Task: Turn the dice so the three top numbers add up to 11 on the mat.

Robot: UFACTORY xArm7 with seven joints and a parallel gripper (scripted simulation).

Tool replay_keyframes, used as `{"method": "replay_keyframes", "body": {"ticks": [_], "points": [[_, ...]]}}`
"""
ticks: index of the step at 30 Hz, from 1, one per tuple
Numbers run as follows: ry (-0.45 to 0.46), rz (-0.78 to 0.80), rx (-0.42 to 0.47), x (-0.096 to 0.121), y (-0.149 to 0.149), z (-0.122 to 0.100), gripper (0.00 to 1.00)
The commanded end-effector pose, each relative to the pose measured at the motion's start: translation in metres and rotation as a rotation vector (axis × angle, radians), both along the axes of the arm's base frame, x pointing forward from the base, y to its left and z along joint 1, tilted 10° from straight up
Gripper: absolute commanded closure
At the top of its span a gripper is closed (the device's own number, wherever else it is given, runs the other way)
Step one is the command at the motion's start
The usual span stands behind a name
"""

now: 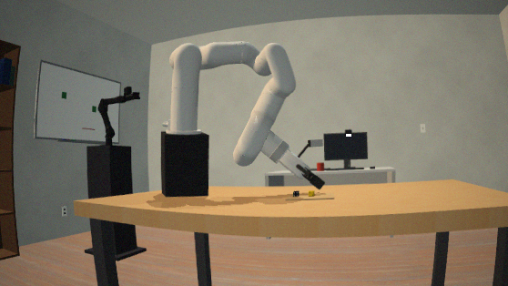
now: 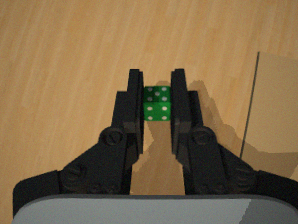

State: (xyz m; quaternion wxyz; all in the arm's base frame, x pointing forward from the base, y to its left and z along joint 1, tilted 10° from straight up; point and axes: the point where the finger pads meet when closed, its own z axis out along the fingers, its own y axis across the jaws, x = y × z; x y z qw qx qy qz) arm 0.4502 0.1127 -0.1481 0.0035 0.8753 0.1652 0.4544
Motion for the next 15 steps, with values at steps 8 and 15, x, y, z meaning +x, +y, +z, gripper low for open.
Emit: {"method": "replay_keyframes", "body": {"ticks": [8, 15], "points": [[-0.002, 0.0, 0.001, 0.0009, 0.0, -0.0012, 0.89], [-0.002, 0.0, 0.001, 0.0014, -0.0006, -0.0061, 0.89]]}}
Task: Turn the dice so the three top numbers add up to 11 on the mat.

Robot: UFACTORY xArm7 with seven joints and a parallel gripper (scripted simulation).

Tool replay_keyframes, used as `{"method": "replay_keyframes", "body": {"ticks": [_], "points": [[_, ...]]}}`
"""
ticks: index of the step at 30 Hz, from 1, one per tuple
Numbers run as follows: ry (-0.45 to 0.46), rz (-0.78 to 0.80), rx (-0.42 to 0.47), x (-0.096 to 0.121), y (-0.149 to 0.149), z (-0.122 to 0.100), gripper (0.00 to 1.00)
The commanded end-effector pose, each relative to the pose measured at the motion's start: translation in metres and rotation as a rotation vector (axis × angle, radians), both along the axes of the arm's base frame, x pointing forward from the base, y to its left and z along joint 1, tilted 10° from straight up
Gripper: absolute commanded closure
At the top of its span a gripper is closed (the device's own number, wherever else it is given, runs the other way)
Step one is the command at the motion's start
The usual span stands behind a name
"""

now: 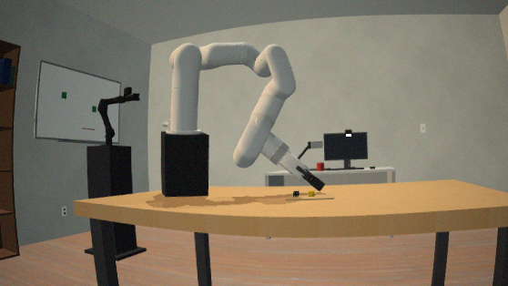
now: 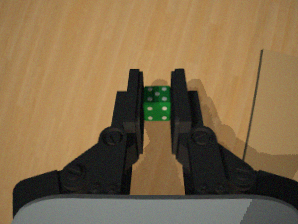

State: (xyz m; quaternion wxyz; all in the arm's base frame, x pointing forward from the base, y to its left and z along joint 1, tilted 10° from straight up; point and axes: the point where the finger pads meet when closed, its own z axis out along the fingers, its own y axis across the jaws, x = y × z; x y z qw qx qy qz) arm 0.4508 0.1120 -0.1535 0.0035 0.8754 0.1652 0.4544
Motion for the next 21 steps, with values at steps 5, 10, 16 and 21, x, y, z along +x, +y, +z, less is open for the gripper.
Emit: {"method": "replay_keyframes", "body": {"ticks": [5, 10, 16, 21], "points": [[-0.002, 0.0, 0.001, 0.0011, -0.0001, -0.0024, 0.89], [-0.002, 0.0, 0.001, 0.0012, -0.0003, -0.004, 0.89], [-0.002, 0.0, 0.001, 0.0013, -0.0003, -0.0041, 0.89], [-0.002, 0.0, 0.001, 0.0013, -0.0003, -0.0041, 0.89]]}}
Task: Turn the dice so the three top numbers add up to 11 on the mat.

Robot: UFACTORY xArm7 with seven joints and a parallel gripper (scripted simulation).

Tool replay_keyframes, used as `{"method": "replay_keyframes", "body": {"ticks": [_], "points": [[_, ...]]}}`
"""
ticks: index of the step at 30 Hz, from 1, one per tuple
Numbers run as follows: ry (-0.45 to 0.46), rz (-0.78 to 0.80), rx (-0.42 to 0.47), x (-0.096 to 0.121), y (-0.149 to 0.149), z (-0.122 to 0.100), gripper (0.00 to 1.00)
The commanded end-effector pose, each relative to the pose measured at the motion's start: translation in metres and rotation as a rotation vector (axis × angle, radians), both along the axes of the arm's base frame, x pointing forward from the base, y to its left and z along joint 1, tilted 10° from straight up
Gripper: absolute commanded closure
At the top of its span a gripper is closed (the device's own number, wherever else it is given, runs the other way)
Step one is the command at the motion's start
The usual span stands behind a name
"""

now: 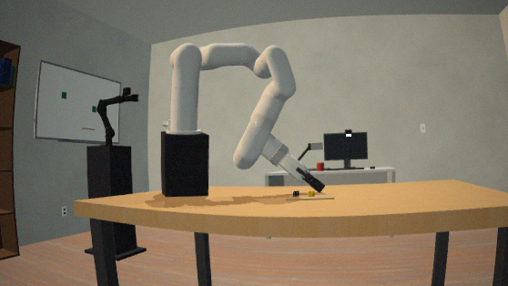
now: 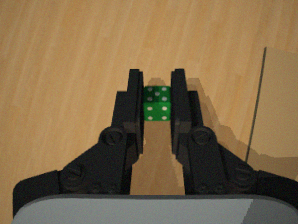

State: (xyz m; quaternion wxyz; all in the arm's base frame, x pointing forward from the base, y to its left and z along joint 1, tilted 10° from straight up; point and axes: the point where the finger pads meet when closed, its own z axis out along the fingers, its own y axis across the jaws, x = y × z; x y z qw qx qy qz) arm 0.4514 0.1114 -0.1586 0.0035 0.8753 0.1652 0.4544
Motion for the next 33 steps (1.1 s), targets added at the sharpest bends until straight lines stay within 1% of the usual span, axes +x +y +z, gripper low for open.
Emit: {"method": "replay_keyframes", "body": {"ticks": [1, 26, 27, 29, 30, 33], "points": [[-0.002, 0.0, 0.001, 0.0007, 0.0003, 0.001, 0.89], [-0.002, 0.0, 0.001, 0.0007, 0.0003, 0.001, 0.89], [-0.002, 0.0, 0.001, 0.0007, 0.0003, 0.001, 0.85], [-0.002, 0.0, 0.001, 0.0007, 0.0003, 0.001, 0.85], [-0.002, 0.0, 0.001, 0.0007, 0.0003, 0.001, 0.81], [-0.002, 0.0, 0.001, 0.0007, 0.0003, 0.001, 0.81]]}}
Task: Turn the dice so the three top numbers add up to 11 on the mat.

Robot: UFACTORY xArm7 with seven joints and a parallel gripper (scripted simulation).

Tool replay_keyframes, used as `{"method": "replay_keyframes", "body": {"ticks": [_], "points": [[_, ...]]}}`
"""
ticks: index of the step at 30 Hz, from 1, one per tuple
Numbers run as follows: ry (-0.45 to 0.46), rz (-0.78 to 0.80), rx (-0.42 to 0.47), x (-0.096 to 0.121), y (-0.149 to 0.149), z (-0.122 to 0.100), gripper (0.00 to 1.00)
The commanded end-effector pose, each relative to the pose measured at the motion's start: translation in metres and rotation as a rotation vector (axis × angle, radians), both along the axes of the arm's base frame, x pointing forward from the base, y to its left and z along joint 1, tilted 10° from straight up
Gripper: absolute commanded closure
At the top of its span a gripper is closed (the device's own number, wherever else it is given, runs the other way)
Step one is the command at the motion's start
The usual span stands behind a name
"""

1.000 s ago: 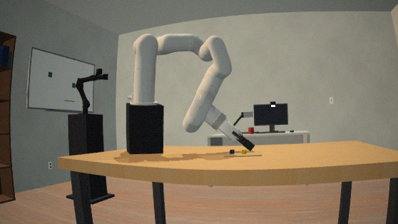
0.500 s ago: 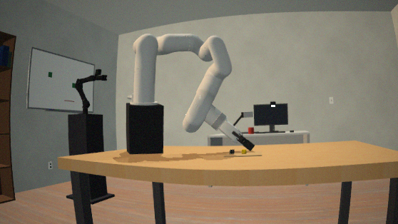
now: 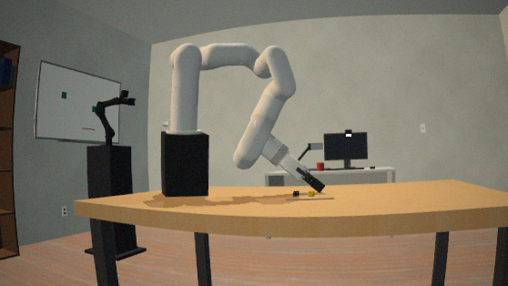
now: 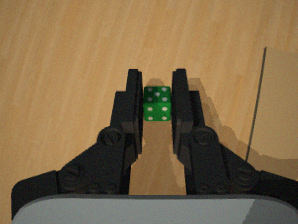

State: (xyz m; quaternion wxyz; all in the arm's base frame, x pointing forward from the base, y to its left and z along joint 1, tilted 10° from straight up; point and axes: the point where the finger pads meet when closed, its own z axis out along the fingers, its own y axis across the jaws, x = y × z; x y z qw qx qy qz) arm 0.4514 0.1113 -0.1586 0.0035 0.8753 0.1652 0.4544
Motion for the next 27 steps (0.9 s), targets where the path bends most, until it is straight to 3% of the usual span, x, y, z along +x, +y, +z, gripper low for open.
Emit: {"method": "replay_keyframes", "body": {"ticks": [1, 8, 27], "points": [[-0.002, 0.0, 0.001, 0.0007, 0.0003, 0.001, 0.81], [-0.002, 0.0, 0.001, 0.0007, 0.0003, 0.001, 0.69], [-0.002, 0.0, 0.001, 0.0007, 0.0003, 0.001, 0.69]]}}
